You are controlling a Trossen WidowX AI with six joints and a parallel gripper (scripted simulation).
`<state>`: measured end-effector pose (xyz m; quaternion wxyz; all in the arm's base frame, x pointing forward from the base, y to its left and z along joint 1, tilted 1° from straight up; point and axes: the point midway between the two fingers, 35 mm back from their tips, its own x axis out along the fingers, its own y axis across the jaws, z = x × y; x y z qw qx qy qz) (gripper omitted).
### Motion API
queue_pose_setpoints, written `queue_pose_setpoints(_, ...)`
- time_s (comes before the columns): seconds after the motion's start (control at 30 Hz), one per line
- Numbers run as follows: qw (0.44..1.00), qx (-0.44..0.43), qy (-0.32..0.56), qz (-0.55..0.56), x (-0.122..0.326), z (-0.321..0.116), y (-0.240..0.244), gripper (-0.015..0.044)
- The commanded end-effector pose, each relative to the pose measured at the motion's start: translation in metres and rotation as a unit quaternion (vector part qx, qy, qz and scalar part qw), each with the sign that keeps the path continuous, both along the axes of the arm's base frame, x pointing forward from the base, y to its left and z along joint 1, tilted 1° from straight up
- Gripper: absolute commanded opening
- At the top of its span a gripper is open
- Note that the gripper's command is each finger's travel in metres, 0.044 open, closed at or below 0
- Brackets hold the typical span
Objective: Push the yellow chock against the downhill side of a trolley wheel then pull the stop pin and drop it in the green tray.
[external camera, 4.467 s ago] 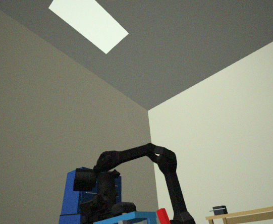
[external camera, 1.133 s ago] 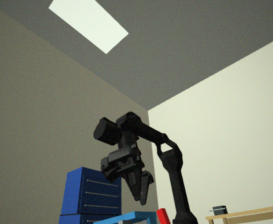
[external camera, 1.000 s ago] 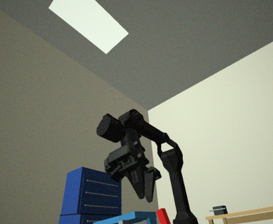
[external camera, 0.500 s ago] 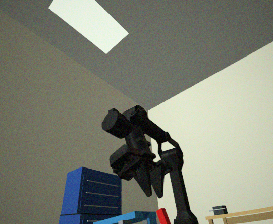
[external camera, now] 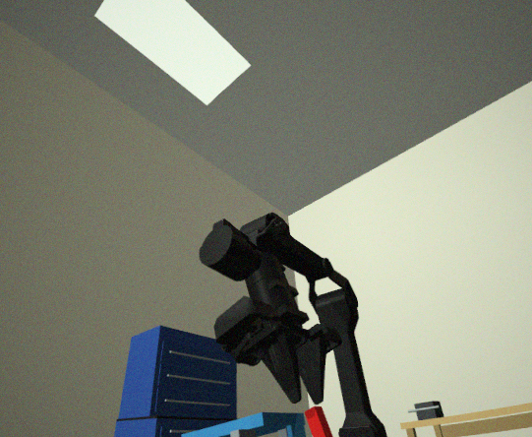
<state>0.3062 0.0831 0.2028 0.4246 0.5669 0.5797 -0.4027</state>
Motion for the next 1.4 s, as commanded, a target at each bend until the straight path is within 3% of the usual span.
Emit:
queue_pose_setpoints(0.0,1.0,0.003,0.001,-0.001,-0.001,-0.005,0.003,0.019)
queue_pose_setpoints(1.13,1.0,0.003,0.001,-0.001,-0.001,-0.045,0.017,0.019)
queue_pose_setpoints(1.27,1.0,0.001,0.0,0.0,0.0,-0.042,0.015,0.0085)
queue_pose_setpoints(1.37,1.0,0.001,0.0,0.0,0.0,-0.042,0.015,0.0065)
